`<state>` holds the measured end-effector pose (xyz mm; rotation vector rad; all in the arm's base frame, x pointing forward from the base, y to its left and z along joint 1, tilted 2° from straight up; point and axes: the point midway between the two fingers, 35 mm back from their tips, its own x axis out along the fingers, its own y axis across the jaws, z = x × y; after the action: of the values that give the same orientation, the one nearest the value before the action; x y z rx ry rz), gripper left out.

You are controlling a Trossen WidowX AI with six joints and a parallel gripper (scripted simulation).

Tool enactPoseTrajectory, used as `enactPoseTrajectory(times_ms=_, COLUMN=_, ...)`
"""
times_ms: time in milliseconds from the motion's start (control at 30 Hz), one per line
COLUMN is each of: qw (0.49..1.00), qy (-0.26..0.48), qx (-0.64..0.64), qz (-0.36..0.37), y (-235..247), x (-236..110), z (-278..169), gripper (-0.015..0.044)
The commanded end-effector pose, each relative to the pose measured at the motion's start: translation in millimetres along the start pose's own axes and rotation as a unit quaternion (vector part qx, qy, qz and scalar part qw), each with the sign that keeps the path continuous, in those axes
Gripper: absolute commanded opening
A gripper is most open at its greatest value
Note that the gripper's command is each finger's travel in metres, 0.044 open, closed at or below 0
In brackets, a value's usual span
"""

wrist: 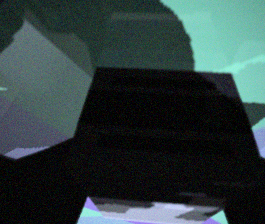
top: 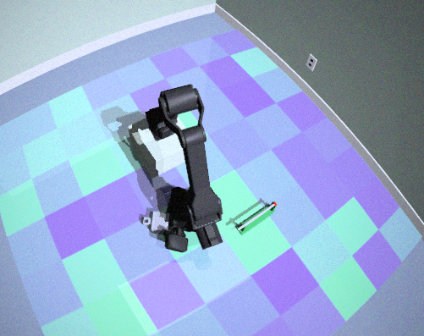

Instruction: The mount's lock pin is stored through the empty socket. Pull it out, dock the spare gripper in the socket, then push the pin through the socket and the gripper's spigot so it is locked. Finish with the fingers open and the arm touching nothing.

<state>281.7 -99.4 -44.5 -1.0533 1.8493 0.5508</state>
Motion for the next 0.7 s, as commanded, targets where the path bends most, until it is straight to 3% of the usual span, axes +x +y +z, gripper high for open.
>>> enactPoseTrajectory(times_ms=0, qw=1.0, qy=-0.001, qx=-0.003, qz=0.0, y=0, x=0, z=0, gripper=0.023)
enactPoseTrajectory(times_ms=67, qw=1.0, qy=-0.001, qx=-0.003, qz=0.0, y=0, x=0, z=0, gripper=0.0216)
enactPoseTrajectory(times_ms=333, qw=1.0, qy=-0.001, qx=-0.002, qz=0.0, y=-4, x=-20, z=-9, gripper=0.0006)
enactPoseTrajectory(times_ms=667, qw=1.0, qy=-0.001, qx=-0.002, qz=0.0, y=-6, x=-69, z=-36, gripper=0.0)
